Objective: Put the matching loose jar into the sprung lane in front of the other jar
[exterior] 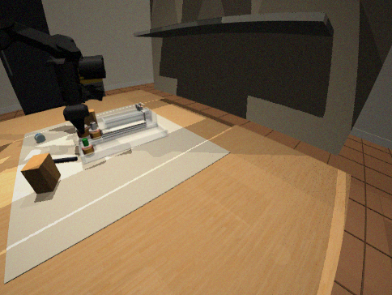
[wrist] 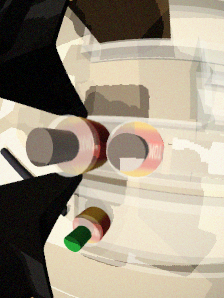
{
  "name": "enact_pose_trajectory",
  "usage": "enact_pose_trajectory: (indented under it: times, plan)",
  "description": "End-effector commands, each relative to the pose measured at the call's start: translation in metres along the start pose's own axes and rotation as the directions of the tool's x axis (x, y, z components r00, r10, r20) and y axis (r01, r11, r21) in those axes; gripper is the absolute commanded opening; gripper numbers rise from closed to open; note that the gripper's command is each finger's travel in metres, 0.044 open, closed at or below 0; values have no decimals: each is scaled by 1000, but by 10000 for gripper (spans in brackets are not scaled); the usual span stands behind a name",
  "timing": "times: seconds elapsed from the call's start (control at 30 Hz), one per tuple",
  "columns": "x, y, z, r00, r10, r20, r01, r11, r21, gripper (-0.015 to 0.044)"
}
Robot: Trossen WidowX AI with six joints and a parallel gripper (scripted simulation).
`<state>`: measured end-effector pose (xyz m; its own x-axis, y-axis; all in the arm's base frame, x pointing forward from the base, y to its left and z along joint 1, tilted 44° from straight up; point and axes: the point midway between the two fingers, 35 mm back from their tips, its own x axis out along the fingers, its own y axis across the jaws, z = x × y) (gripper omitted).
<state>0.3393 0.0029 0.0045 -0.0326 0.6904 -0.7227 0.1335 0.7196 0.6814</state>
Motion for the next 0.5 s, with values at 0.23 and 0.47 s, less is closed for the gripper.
enact_pose_trajectory:
  times: [0.23, 0.47]
  plan:
    - [-5, 0, 8, 1000, 2, 25, -2, 1000, -9, 0]
    - [-4, 0, 9, 1000, 2, 25, -2, 1000, -9, 0]
